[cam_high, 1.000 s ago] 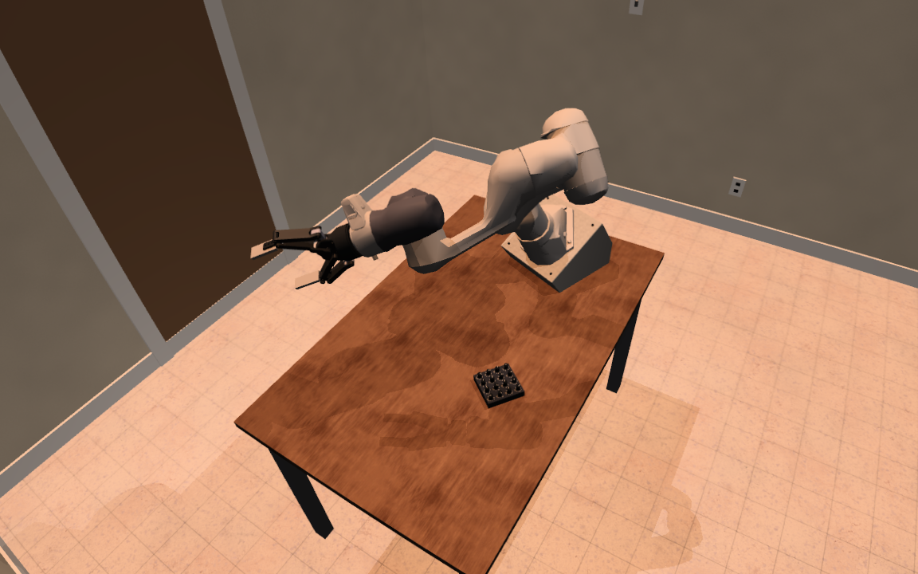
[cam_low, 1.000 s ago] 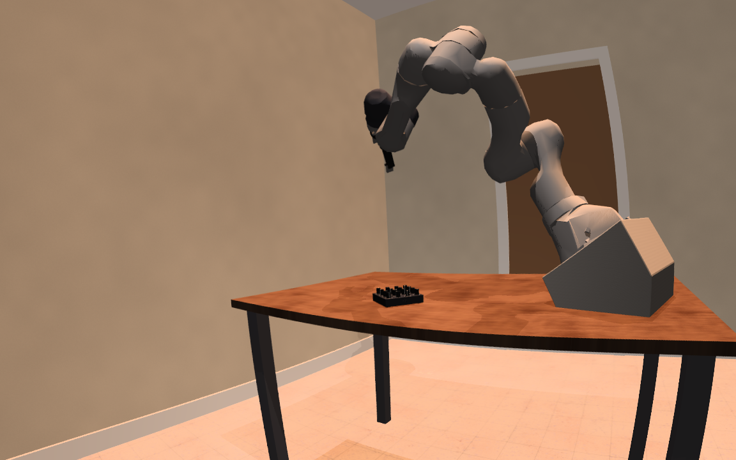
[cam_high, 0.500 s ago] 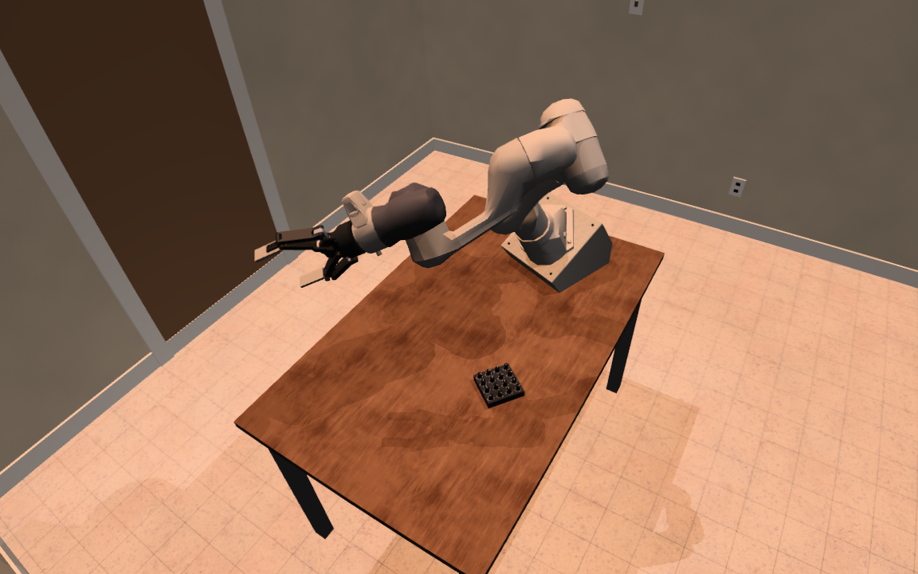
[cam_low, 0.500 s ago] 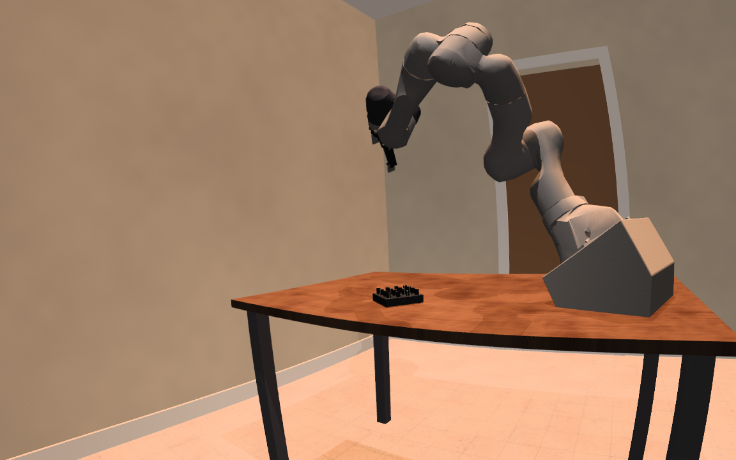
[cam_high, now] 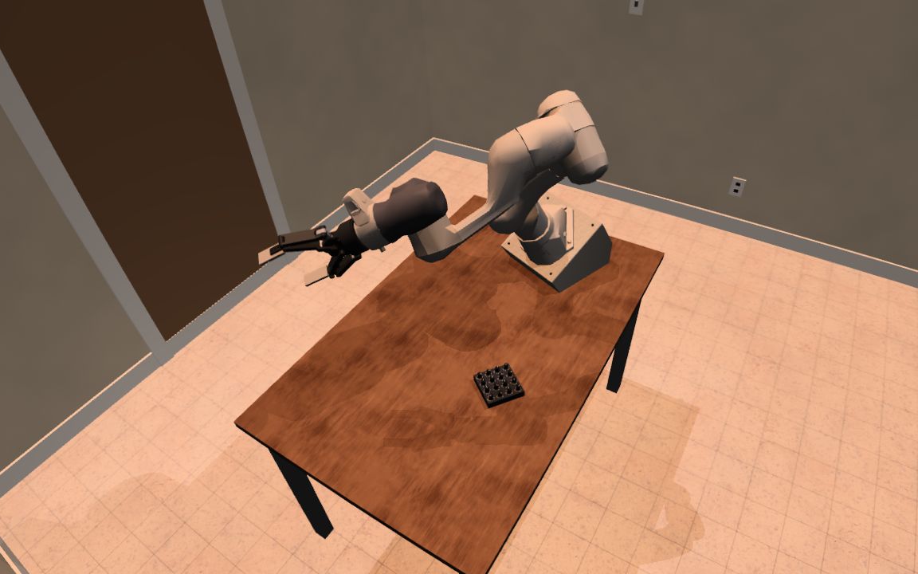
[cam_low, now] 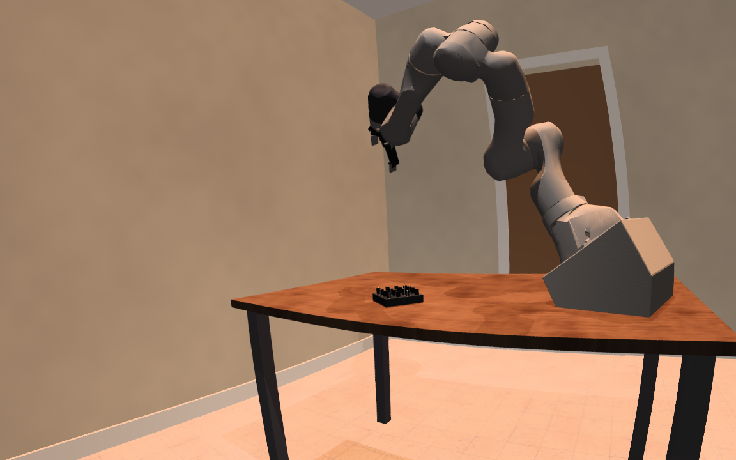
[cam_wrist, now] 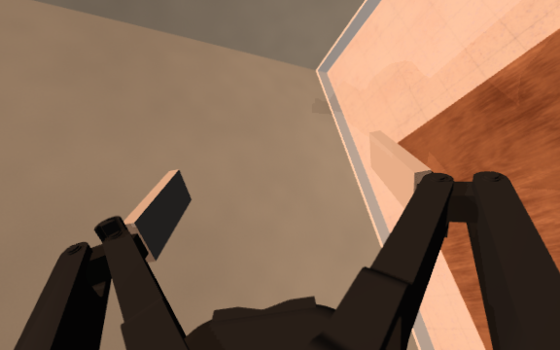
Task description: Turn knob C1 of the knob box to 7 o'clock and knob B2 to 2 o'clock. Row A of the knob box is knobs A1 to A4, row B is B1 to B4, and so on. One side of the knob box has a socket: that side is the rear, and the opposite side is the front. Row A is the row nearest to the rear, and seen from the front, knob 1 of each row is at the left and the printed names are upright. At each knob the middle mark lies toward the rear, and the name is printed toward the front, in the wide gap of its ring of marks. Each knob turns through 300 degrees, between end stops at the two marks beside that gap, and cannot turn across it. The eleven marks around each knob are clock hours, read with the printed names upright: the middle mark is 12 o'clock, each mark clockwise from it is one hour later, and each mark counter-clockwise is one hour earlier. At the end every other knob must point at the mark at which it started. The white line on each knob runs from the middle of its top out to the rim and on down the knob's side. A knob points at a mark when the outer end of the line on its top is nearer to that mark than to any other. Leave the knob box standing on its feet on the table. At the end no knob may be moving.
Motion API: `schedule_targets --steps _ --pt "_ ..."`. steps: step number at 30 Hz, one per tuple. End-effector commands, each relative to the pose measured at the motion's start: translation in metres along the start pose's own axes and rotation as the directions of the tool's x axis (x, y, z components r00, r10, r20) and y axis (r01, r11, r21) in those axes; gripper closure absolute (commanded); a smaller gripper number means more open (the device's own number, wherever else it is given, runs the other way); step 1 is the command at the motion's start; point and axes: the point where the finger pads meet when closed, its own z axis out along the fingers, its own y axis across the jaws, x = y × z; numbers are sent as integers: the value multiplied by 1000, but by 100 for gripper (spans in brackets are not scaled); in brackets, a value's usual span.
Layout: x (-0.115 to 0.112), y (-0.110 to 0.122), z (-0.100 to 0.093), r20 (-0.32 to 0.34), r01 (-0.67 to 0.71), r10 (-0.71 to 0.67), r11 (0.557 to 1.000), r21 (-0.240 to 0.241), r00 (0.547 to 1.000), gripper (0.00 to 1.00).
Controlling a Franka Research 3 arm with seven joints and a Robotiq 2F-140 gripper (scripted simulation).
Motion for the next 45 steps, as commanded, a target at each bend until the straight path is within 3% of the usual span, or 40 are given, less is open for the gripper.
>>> schedule_targets --steps 1,11,12,28,29,45 --pt "3 4 1 -2 53 -53 999 -13 999 0" --pt "3 4 1 -2 53 -53 999 -13 999 0" --pt "0 13 -4 38 133 -132 990 -39 991 0" --pt "0 13 -4 38 133 -132 990 -39 991 0" --pt "-3 24 -9 83 218 -213 974 -60 974 0" --pt "-3 24 -9 83 218 -213 974 -60 974 0"
